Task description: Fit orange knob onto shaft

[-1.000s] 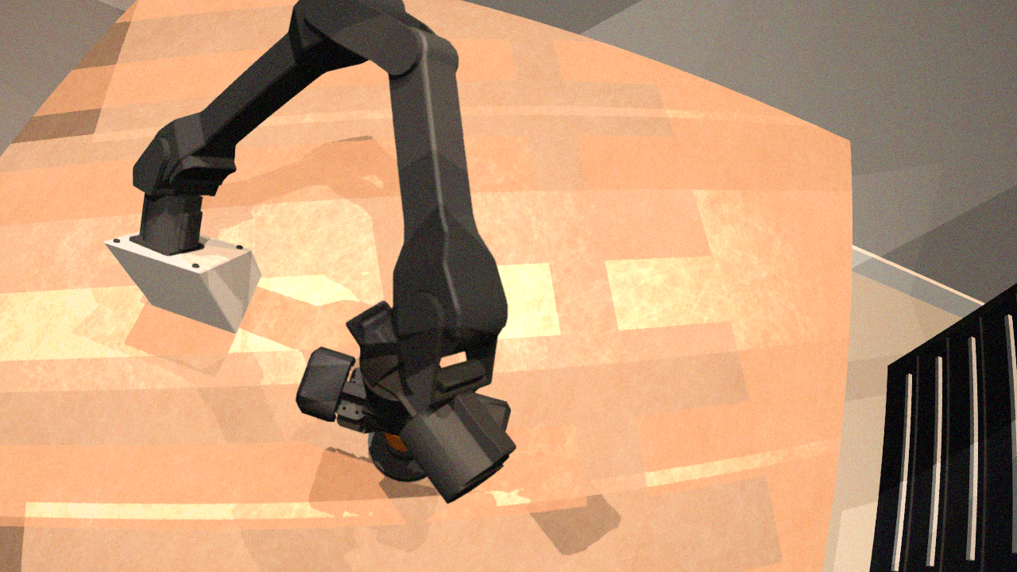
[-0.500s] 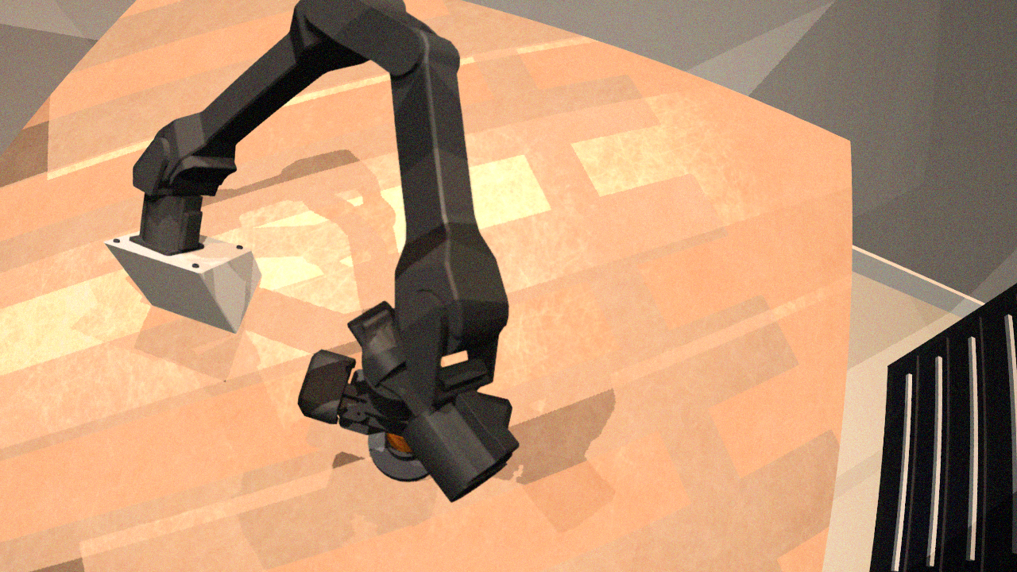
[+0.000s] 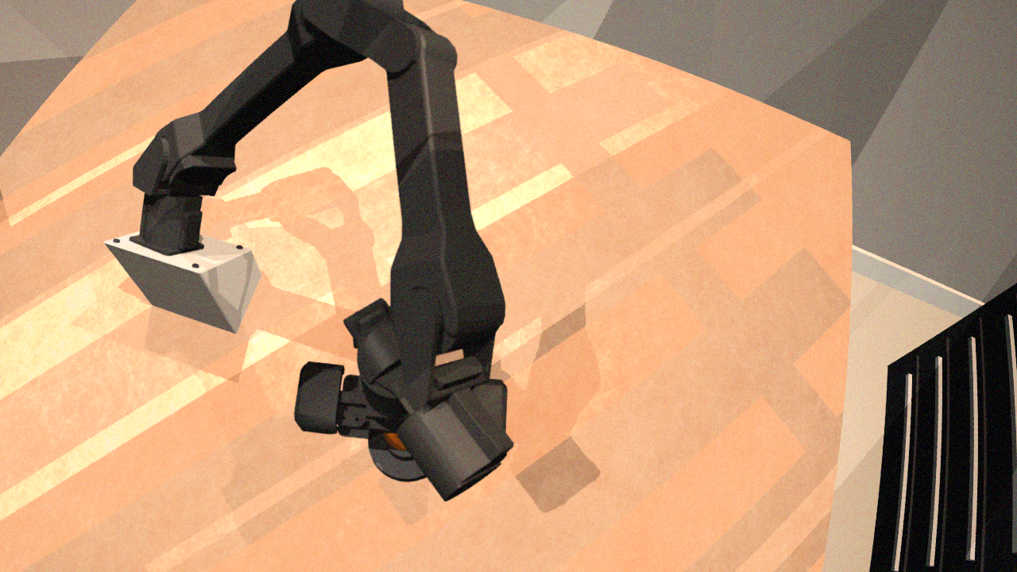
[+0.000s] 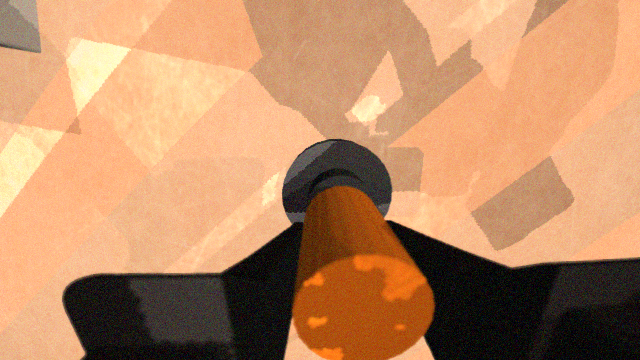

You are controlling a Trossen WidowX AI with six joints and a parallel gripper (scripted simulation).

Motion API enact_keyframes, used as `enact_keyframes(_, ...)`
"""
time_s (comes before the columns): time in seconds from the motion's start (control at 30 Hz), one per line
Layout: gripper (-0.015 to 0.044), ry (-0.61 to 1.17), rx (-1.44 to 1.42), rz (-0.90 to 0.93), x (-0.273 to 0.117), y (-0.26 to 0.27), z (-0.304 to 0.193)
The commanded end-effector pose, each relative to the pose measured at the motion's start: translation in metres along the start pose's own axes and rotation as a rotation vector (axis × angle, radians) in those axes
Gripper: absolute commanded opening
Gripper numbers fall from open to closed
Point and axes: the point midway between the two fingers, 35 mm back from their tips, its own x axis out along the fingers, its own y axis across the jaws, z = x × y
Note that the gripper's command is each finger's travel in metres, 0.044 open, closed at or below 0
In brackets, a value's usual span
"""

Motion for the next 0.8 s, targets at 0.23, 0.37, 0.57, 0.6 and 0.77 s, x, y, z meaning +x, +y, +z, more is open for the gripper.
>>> enact_keyframes(0.23,0.0,0.003,-0.037,0.0,0.0003,-0.0021,-0.0019)
enact_keyframes(0.37,0.0,0.003,-0.037,0.0,0.003,-0.0021,-0.0017)
enact_keyframes(0.57,0.0,0.003,-0.037,0.0,0.003,-0.0009,-0.001)
enact_keyframes(0.6,0.0,0.003,-0.037,0.0,0.003,-0.0006,-0.0008)
enact_keyframes(0.77,0.0,0.003,-0.037,0.0,0.0036,-0.0001,-0.0005)
